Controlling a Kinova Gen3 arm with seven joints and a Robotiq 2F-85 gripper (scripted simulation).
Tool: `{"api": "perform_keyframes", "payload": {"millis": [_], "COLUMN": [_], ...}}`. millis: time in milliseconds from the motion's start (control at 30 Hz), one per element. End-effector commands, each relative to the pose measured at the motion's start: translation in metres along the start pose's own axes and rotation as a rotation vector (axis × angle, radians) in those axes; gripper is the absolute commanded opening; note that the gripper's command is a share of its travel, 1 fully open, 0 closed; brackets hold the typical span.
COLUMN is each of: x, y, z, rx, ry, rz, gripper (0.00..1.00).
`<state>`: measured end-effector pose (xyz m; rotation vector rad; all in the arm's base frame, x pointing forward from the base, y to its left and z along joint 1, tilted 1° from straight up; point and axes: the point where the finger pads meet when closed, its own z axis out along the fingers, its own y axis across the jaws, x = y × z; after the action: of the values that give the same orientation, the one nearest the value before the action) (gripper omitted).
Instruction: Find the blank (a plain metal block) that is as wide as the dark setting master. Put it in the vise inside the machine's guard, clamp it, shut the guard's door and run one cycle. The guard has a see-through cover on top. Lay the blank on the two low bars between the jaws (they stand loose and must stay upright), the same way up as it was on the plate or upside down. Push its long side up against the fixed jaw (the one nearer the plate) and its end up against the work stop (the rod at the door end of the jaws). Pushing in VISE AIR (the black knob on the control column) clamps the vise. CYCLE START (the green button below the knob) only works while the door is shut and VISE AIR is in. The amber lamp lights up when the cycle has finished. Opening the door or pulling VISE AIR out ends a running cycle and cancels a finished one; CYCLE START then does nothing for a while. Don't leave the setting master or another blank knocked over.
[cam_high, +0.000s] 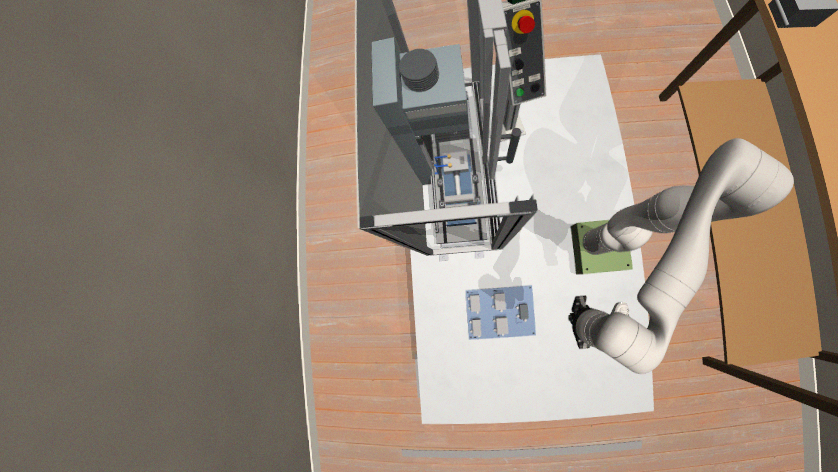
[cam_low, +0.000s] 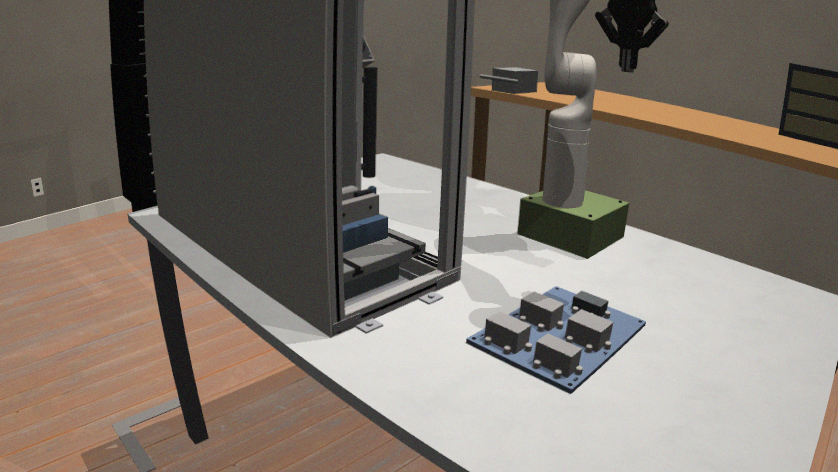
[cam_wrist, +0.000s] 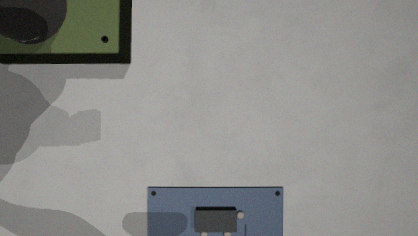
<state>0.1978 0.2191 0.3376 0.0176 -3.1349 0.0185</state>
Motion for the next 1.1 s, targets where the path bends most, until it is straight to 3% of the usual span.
{"api": "perform_keyframes", "payload": {"millis": [0, 400, 567, 967, 1067], "x": [0.000, 0.000, 0.000, 0.000, -0.023], "y": [0.042, 0.042, 0.088, 0.088, 0.088], "z": [0.006, 0.006, 0.010, 0.010, 0.010], "rx": [-0.002, -0.002, -0.002, -0.002, -0.003], "ry": [-0.002, -0.002, -0.002, -0.002, 0.001], "rz": [-0.003, -0.003, -0.003, -0.003, -0.004], "gripper": [0.10, 0.10, 0.10, 0.10, 0.10]}}
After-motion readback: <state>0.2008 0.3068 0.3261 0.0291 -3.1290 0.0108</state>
